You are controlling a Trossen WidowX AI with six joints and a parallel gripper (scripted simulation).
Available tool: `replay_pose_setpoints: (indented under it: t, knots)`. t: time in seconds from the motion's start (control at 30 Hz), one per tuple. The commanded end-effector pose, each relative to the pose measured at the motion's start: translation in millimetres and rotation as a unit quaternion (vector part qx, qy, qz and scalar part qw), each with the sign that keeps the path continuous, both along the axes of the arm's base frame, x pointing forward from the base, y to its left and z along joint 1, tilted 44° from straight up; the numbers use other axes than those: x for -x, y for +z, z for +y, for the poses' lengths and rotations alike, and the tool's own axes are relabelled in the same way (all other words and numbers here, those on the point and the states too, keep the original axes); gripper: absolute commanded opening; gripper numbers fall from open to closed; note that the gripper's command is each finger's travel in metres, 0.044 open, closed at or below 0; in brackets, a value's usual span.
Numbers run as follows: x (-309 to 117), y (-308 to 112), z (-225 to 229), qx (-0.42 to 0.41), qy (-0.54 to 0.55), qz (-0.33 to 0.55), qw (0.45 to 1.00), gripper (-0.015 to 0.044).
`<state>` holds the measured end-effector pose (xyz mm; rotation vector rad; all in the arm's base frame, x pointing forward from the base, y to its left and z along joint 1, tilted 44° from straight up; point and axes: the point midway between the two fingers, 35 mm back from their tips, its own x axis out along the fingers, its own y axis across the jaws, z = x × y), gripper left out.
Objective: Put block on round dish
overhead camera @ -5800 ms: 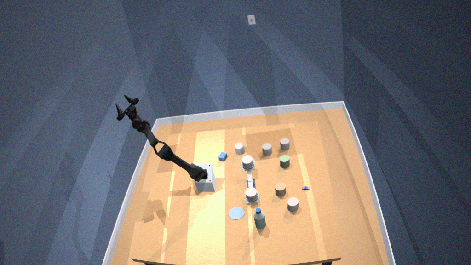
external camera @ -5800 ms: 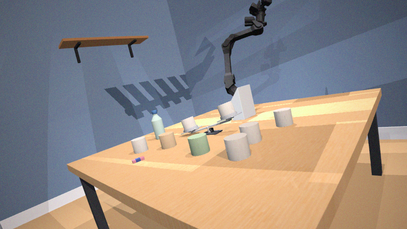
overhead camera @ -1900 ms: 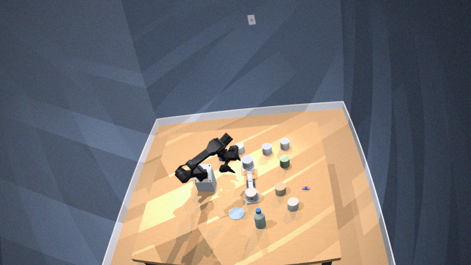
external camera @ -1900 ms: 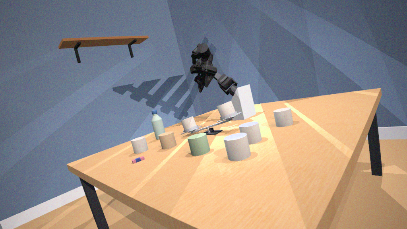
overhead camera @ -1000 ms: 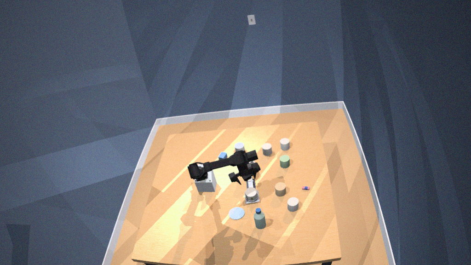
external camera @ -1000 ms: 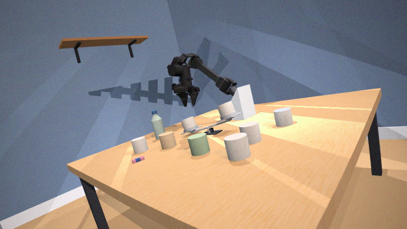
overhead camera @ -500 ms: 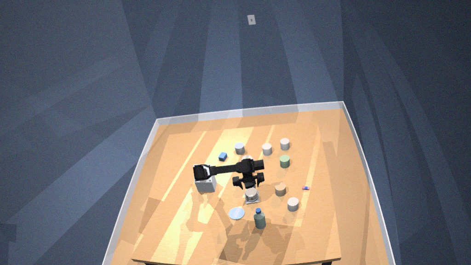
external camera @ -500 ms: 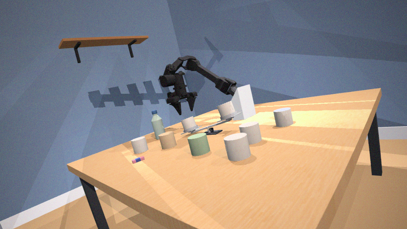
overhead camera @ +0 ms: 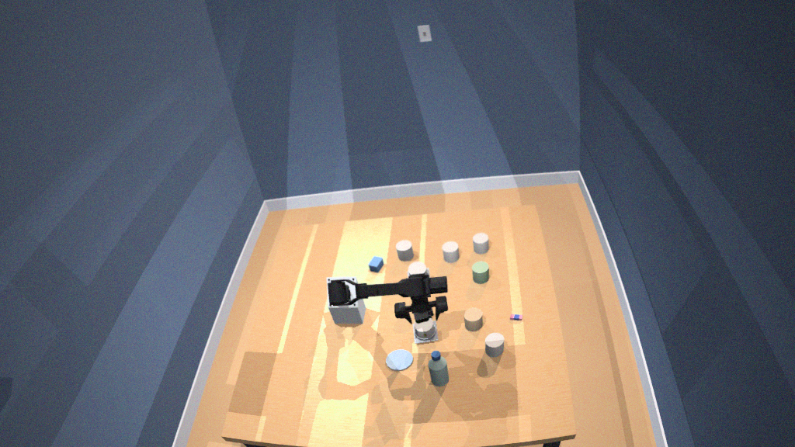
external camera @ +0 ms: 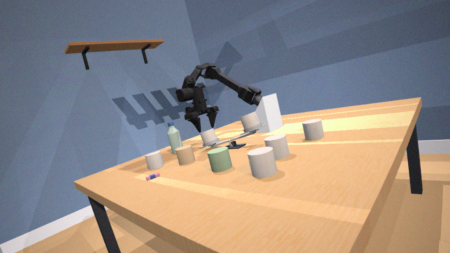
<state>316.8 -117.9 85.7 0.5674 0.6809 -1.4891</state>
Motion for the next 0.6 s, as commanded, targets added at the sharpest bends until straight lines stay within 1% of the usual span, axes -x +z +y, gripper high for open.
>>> replay_pose_setpoints:
  t: [0.0, 0.57]
  knots:
    - [1.9, -6.6, -4.6, -0.001, 0.001, 0.005, 1.0, 0.044]
    - [3.3, -25.8, -23.9, 0.0, 0.001, 0.005, 1.0, 0.044]
